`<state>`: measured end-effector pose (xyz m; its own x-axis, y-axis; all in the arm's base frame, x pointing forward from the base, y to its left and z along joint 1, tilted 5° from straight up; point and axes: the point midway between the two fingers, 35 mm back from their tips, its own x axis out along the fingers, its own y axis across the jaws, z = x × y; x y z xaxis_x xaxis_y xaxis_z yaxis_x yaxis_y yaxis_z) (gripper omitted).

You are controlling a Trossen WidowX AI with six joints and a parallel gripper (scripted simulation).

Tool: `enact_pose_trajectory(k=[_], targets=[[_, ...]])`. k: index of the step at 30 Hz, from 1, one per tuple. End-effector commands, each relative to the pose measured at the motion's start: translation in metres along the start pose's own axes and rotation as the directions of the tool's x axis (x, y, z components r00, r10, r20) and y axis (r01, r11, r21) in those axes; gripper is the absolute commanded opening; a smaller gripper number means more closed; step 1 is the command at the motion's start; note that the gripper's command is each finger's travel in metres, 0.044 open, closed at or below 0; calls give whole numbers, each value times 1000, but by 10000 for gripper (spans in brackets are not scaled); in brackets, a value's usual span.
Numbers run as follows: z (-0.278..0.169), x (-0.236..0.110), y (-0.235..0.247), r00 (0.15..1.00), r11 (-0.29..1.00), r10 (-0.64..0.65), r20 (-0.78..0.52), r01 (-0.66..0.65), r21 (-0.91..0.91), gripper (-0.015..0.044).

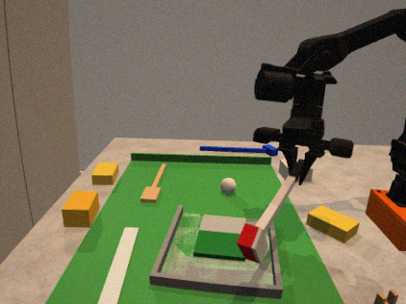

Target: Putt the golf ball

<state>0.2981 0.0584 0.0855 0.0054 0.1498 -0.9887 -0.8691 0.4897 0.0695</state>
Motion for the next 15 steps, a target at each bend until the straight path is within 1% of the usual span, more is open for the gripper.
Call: enact_pose_trajectory(k=[1,15], targets=[[-24,-6,-14,1000,992,-16,-17,18,125,0],[-102,-22,-39,995,900,-48,-90,82,428,0]])
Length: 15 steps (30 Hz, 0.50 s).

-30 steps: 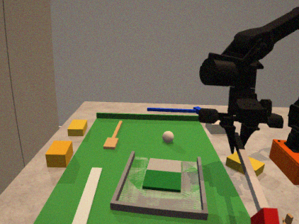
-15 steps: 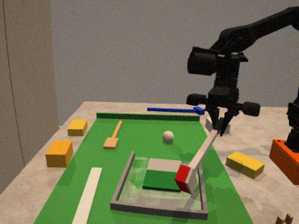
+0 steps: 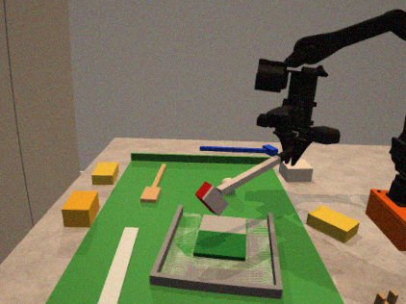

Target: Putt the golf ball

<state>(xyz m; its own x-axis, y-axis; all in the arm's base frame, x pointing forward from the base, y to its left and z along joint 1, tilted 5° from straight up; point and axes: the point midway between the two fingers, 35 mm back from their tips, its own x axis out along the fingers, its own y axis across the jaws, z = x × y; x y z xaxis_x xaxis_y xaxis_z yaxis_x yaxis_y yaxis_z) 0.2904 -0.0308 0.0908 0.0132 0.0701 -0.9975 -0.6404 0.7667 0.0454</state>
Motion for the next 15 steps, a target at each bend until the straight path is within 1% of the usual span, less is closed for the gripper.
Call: enact_pose_trajectory(k=[1,8,15], targets=[[-26,-3,-13,1000,994,-13,-28,16,109,0],[-59,-8,-32,998,956,-22,-51,36,290,0],[-94,-14,-46,997,886,-25,-75,56,461,0]])
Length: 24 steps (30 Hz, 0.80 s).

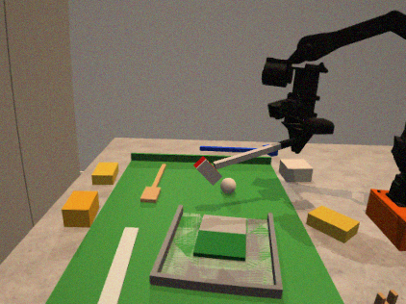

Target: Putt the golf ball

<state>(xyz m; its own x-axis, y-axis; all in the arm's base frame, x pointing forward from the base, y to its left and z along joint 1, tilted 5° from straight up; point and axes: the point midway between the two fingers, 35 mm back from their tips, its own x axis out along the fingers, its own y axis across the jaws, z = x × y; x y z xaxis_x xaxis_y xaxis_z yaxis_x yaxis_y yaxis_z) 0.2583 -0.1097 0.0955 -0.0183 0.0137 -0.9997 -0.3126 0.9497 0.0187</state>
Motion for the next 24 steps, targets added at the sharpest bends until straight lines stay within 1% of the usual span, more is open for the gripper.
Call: enact_pose_trajectory(k=[1,12,19,24], targets=[[-20,-2,-17,1000,991,-8,-16,10,130,0],[-69,-7,-48,998,914,-12,-54,33,405,0],[-72,-7,-50,998,906,-12,-57,35,421,0],[-73,7,-50,998,906,-12,-57,35,421,0]])
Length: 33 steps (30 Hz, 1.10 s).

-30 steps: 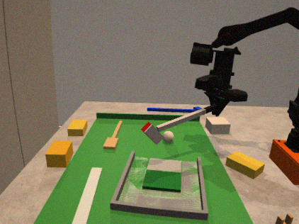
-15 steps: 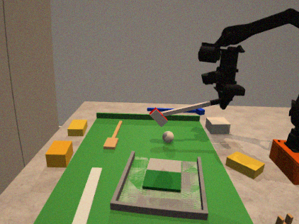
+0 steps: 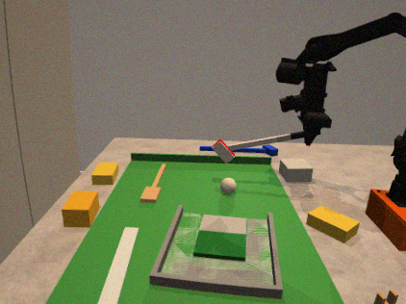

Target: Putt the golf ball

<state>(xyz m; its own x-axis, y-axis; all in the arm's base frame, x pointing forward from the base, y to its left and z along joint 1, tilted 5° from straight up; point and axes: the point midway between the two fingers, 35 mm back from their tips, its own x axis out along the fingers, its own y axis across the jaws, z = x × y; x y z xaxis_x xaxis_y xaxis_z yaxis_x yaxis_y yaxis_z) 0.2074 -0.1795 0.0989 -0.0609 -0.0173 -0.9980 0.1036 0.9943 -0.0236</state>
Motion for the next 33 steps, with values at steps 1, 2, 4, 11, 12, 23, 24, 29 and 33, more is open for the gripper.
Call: enact_pose_trajectory(k=[1,2,4,11,12,23,24,29,33], targets=[[-2,15,-1,1000,1000,1,-7,-1,12,0],[-2,20,-1,1000,1000,1,-7,-1,12,0],[-2,29,0,1000,1000,1,-8,-1,12,0],[-3,37,0,1000,1000,1,-8,-1,12,0],[-3,38,0,1000,1000,1,-8,-1,12,0],[-3,55,0,1000,1000,1,-8,-1,12,0],[-3,56,0,1000,1000,1,-8,-1,12,0],[-3,64,0,1000,1000,1,-8,-1,12,0],[-3,66,0,1000,1000,1,-8,-1,12,0]])
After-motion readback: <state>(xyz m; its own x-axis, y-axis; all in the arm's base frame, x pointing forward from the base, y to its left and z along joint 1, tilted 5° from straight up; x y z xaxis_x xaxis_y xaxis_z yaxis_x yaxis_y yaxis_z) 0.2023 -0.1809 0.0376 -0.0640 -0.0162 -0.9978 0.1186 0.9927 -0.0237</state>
